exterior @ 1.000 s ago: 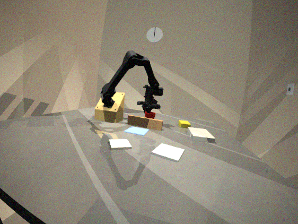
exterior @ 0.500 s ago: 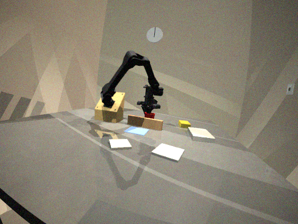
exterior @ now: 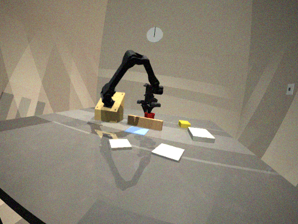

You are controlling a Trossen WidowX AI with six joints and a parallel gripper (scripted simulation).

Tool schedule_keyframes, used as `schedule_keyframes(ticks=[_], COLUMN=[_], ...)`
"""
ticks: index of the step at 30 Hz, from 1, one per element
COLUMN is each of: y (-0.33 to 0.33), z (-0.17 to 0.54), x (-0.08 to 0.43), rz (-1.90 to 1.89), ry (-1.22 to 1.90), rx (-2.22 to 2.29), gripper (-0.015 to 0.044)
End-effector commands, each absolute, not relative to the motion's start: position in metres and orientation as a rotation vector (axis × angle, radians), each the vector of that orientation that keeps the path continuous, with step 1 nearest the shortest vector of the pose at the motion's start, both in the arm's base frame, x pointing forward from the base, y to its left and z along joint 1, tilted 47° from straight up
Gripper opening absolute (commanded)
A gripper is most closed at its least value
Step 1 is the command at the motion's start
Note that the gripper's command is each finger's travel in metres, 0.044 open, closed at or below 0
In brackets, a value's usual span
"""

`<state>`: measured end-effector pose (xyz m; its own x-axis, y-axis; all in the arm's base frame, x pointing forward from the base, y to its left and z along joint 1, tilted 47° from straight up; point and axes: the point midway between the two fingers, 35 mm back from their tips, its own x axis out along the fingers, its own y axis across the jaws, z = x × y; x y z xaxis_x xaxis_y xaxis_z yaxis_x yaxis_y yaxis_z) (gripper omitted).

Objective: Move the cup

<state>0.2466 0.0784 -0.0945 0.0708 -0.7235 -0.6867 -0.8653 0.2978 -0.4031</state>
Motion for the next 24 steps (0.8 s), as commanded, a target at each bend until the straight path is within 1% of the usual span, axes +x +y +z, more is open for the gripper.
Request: schedule_keyframes(ticks=[1,21,24], y=[0.084,0.107,0.104], z=[-0.090,-0.067,-0.070], x=[0.247,0.244,0.245], rz=[0.202,0.203,0.203], ry=[1.683,1.683,1.681], rx=[-1.450,-1.457,-1.468], gripper=[0.0128,0.0128,0.0206])
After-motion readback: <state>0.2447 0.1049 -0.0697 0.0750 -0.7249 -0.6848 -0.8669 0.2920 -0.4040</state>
